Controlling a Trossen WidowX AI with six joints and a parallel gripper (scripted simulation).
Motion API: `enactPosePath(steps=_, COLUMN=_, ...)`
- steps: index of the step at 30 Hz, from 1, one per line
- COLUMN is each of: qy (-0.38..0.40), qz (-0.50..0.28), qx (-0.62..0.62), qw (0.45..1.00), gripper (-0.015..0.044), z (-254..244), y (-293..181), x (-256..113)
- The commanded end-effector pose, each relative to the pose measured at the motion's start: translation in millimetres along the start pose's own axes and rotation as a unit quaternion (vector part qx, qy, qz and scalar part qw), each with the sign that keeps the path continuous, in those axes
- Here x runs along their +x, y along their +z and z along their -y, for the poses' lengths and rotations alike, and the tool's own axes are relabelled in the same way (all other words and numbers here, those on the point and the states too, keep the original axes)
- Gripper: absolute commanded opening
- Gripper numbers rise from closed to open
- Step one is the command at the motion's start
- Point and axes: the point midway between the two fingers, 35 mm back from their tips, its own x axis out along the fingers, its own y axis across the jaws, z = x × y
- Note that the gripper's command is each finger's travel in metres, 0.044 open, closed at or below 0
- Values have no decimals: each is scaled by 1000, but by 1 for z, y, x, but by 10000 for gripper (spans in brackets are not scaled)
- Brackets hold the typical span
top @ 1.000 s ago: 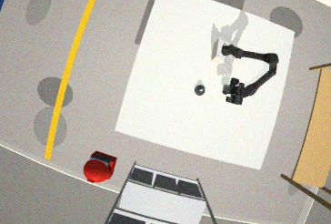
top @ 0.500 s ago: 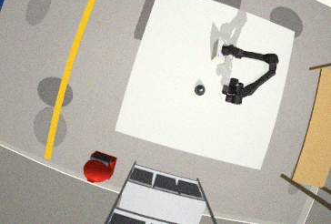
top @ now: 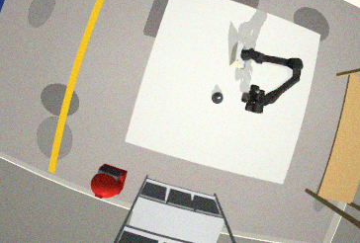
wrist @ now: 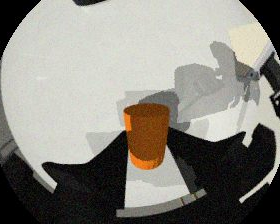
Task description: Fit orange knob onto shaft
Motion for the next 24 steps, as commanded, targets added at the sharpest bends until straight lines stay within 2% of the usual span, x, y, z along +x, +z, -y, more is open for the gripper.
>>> enactPosePath(steps=1, qy=0, qz=-1, qx=2, qw=1000, gripper=179, z=0, y=0, x=0)
enactPosePath(steps=12, qy=0, qz=-1, qx=-1, qw=1000, gripper=179, z=0, y=0, x=-15)
enactPosePath(steps=24, qy=0, qz=-1, qx=-198, qw=980, gripper=179, z=0, y=0, x=-15)
